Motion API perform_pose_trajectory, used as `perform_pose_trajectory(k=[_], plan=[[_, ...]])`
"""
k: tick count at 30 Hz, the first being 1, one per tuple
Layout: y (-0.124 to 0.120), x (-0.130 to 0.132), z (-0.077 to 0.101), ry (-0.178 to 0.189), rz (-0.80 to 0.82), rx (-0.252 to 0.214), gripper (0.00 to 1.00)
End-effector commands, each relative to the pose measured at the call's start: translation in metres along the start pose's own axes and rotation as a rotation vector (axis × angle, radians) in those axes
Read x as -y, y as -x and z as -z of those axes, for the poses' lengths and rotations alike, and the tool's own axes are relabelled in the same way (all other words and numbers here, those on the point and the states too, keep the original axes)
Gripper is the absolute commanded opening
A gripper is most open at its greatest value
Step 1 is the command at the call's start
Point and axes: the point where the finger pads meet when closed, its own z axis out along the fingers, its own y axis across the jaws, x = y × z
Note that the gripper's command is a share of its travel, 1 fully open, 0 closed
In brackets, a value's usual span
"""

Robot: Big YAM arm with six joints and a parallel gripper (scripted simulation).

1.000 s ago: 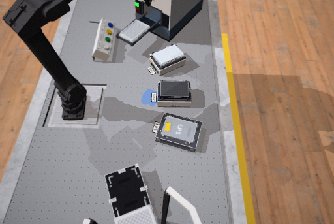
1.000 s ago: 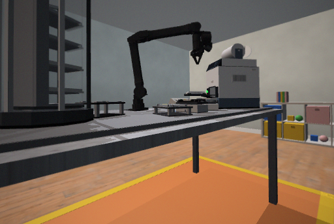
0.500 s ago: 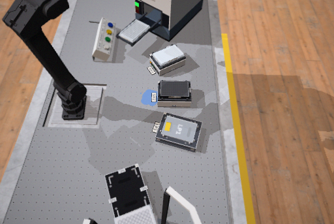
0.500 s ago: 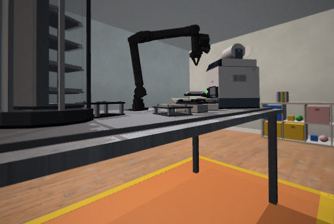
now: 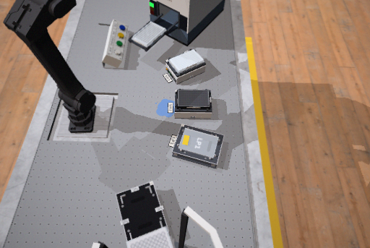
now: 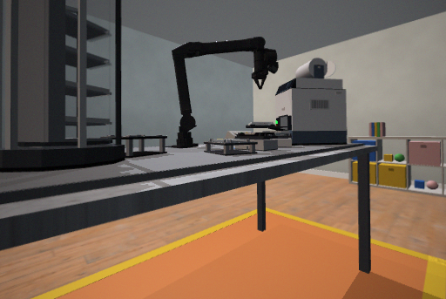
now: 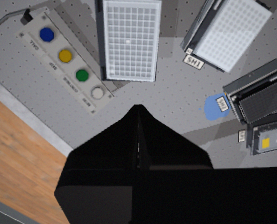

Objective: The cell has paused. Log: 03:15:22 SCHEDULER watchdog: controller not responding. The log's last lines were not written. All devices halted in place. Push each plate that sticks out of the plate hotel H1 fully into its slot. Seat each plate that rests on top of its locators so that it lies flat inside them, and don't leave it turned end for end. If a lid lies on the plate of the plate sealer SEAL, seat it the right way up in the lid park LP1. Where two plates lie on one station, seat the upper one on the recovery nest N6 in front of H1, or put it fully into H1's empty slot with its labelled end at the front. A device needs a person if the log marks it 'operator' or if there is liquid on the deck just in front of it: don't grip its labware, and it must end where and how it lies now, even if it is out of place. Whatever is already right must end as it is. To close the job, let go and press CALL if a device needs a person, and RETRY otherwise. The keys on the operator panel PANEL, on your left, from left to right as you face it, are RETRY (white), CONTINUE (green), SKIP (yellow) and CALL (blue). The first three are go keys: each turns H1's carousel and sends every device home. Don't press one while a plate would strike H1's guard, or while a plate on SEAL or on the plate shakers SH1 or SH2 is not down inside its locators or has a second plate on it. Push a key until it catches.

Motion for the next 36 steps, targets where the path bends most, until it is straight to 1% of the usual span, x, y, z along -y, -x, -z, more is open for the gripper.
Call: perform_pose_trajectory(k=[1, 5, 6, 7, 13, 36], plan=[[0.016, -0.015, 0.013, 0.003, -0.014, 0.015, 0.0], [0.016, -0.016, 0.013, 0.002, -0.026, 0.015, 0.0], [0.016, -0.009, 0.013, 0.003, -0.043, 0.014, 0.0], [0.016, -0.006, 0.013, 0.002, -0.048, 0.014, 0.0], [0.016, -0.009, 0.013, 0.002, -0.04, 0.014, 0.0], [0.016, -0.009, 0.013, 0.002, -0.038, 0.014, 0.0]])
